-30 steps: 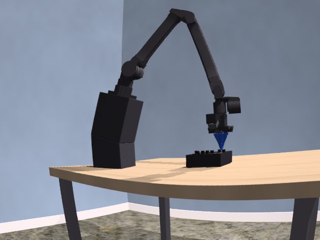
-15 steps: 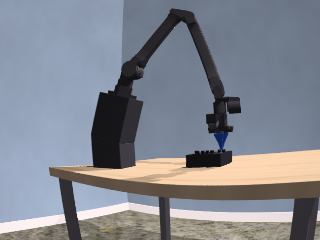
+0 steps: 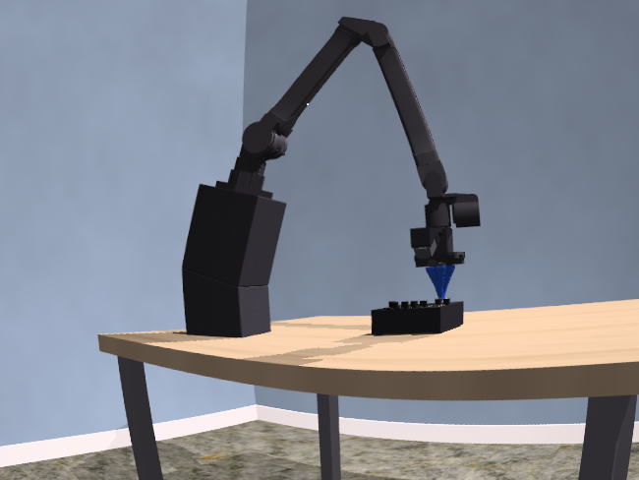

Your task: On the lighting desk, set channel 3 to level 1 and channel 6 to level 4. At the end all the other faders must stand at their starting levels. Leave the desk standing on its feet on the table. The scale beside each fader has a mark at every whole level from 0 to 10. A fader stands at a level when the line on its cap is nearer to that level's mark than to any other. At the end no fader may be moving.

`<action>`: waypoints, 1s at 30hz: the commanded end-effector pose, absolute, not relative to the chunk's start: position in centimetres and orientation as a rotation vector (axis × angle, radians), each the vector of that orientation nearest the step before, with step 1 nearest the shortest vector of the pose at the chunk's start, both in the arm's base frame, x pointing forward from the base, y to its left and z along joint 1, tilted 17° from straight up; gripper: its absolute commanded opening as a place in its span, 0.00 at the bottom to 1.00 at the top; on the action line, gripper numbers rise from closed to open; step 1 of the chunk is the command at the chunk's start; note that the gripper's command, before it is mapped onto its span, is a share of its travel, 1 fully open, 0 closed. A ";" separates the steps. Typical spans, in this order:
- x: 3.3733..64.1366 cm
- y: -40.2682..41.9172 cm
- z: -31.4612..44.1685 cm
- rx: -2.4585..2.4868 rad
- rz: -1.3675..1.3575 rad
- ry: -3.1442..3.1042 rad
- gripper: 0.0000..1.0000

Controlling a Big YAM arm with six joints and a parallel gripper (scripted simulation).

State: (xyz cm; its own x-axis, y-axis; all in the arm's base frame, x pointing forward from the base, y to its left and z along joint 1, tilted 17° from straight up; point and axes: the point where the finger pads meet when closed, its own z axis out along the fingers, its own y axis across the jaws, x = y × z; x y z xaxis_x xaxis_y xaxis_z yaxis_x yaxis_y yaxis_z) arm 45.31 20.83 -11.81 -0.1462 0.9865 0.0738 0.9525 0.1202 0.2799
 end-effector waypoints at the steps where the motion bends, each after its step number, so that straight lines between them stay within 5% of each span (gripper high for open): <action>1: 45.6 19.8 -12.4 1.960 0.389 2.249 0.00; 30: 45.8 18.6 -12.0 1.956 0.394 2.243 0.00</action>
